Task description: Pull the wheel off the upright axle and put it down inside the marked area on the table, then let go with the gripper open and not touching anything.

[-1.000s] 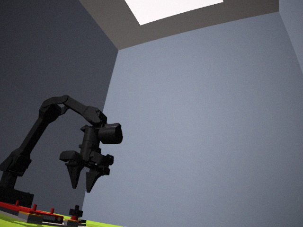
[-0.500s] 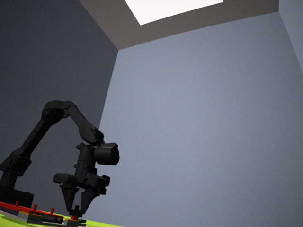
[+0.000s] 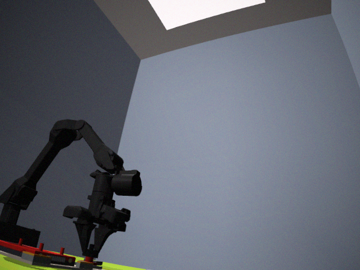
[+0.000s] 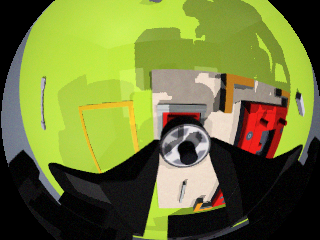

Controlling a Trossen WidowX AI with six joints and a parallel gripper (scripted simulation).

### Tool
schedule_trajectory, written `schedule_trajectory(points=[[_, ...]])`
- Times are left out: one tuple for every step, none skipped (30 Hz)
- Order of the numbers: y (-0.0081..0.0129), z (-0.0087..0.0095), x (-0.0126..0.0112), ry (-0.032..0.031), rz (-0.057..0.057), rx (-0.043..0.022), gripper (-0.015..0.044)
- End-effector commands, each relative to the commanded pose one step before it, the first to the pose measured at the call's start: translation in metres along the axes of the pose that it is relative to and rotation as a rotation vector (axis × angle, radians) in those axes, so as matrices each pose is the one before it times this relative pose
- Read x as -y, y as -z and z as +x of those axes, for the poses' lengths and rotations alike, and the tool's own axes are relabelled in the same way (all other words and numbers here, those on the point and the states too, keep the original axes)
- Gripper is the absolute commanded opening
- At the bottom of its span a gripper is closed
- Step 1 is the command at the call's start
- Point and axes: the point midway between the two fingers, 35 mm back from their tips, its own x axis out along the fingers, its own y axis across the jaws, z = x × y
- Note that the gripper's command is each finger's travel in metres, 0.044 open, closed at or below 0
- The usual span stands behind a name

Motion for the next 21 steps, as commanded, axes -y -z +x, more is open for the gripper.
schedule_trajectory(points=[[0.00054, -0.00074, -0.00004, -0.00008, -0.0001, -0.00213, 0.0023], [-0.00002, -0.00031, 0.0, 0.00003, 0.0, 0.00007, 0.0], [-0.00002, -0.00033, 0.0, 0.00003, 0.0, 0.00007, 0.0], [-0.00002, -0.00033, 0.0, 0.00003, 0.0, 0.00007, 0.0], [-0.00002, -0.00033, 0.0, 0.00003, 0.0, 0.00007, 0.0], [-0.00002, -0.00033, 0.0, 0.00003, 0.0, 0.00007, 0.0], [-0.00002, -0.00033, 0.0, 0.00003, 0.0, 0.00007, 0.0], [-0.00002, -0.00033, 0.0, 0.00003, 0.0, 0.00007, 0.0], [-0.00002, -0.00033, 0.0, 0.00003, 0.0, 0.00007, 0.0], [-0.00002, -0.00033, 0.0, 0.00003, 0.0, 0.00007, 0.0], [-0.00002, -0.00033, 0.0, 0.00003, 0.0, 0.00007, 0.0], [-0.00002, -0.00033, 0.0, 0.00003, 0.0, 0.00007, 0.0], [-0.00002, -0.00033, 0.0, 0.00003, 0.0, 0.00007, 0.0], [-0.00002, -0.00033, 0.0, 0.00003, 0.0, 0.00007, 0.0], [-0.00002, -0.00033, 0.0, 0.00003, 0.0, 0.00007, 0.0], [-0.00002, -0.00033, 0.0, 0.00003, 0.0, 0.00007, 0.0], [-0.00002, -0.00033, 0.0, 0.00003, 0.0, 0.00007, 0.0], [-0.00002, -0.00033, 0.0, 0.00003, 0.0, 0.00007, 0.0], [-0.00002, -0.00033, 0.0, 0.00003, 0.0, 0.00007, 0.0], [-0.00002, -0.00033, 0.0, 0.00003, 0.0, 0.00007, 0.0], [-0.00002, -0.00033, 0.0, 0.00003, 0.0, 0.00007, 0.0]])
